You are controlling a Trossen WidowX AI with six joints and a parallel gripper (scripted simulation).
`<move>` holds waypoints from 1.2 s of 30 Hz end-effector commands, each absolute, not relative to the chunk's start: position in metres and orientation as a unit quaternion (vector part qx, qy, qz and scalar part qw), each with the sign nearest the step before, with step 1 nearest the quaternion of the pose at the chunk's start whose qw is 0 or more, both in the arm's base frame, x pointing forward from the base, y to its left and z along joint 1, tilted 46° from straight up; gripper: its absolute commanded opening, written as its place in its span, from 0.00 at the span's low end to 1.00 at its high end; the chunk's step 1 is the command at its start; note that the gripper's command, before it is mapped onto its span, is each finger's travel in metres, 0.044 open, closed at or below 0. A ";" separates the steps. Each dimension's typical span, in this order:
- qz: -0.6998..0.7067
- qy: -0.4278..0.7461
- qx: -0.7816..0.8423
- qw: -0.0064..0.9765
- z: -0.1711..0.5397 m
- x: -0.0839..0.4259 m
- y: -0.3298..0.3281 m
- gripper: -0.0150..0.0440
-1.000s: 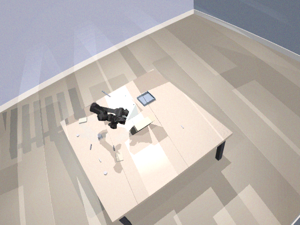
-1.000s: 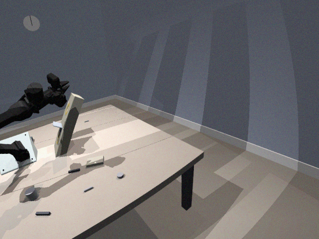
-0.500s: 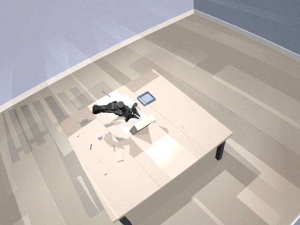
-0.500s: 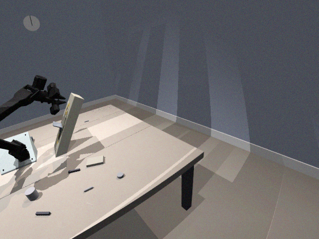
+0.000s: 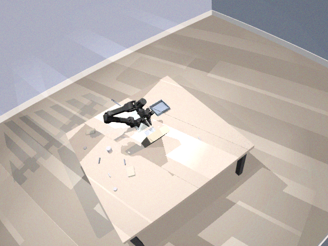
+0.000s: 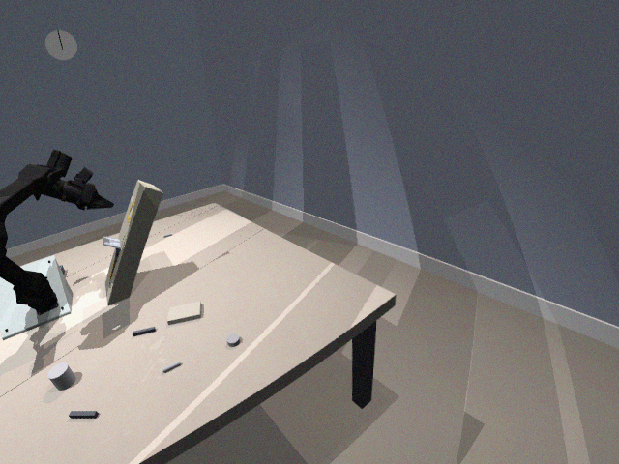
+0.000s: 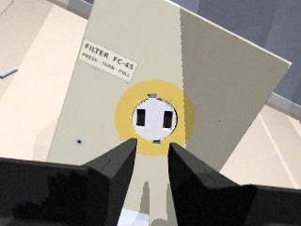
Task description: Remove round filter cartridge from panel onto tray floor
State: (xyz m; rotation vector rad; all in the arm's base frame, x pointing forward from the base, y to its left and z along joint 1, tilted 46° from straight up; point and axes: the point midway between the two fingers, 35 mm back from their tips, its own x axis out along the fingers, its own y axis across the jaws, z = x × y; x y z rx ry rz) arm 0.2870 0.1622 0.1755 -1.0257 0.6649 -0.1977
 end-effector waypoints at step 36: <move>-0.094 0.310 -0.507 0.799 0.157 0.320 0.142 0.43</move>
